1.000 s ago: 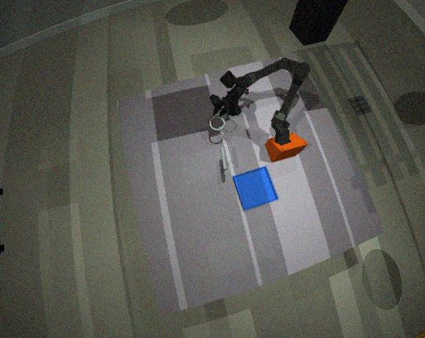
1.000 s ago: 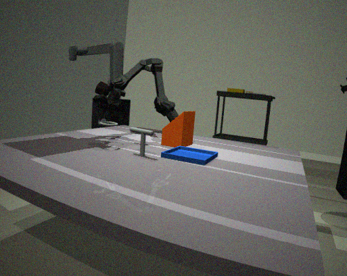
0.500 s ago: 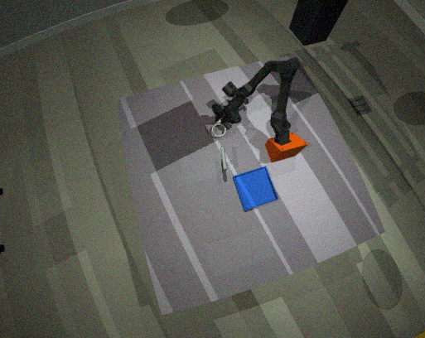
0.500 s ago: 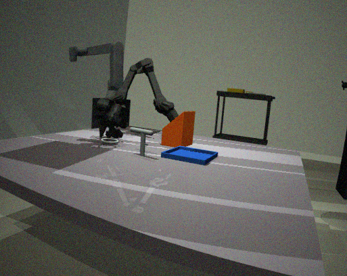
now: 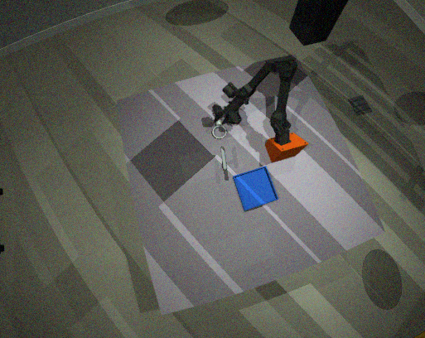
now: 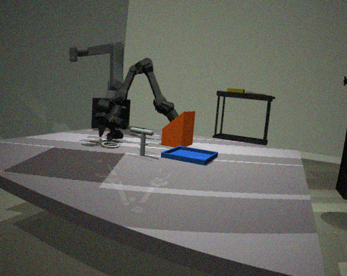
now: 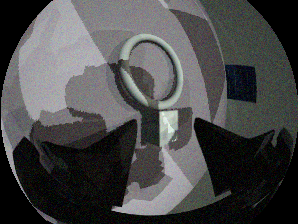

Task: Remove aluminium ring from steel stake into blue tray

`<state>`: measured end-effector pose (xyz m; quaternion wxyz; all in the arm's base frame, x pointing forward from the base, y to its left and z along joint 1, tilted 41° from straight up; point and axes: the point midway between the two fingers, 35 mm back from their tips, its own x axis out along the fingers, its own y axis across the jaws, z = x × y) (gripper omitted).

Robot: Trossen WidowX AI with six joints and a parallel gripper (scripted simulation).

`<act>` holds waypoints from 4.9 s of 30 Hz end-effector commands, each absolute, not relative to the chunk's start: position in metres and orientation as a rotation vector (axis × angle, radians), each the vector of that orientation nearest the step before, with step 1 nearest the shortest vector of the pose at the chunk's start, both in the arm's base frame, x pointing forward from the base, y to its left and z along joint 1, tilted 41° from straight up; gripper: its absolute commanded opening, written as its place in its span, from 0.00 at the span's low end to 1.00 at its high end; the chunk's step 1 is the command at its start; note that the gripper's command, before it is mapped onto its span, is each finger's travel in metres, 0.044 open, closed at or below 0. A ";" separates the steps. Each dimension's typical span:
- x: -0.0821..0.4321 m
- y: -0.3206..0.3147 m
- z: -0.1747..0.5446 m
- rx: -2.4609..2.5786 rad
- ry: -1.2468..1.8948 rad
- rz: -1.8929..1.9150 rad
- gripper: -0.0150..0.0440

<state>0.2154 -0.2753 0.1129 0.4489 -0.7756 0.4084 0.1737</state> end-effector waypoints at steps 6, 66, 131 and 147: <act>0.221 -0.256 0.137 -1.922 1.003 0.428 1.00; 0.229 -0.242 0.144 -1.060 1.154 -0.002 0.59; 0.237 -0.248 0.141 0.698 0.683 -1.478 0.59; 0.240 -0.248 0.145 0.877 0.441 -1.663 0.59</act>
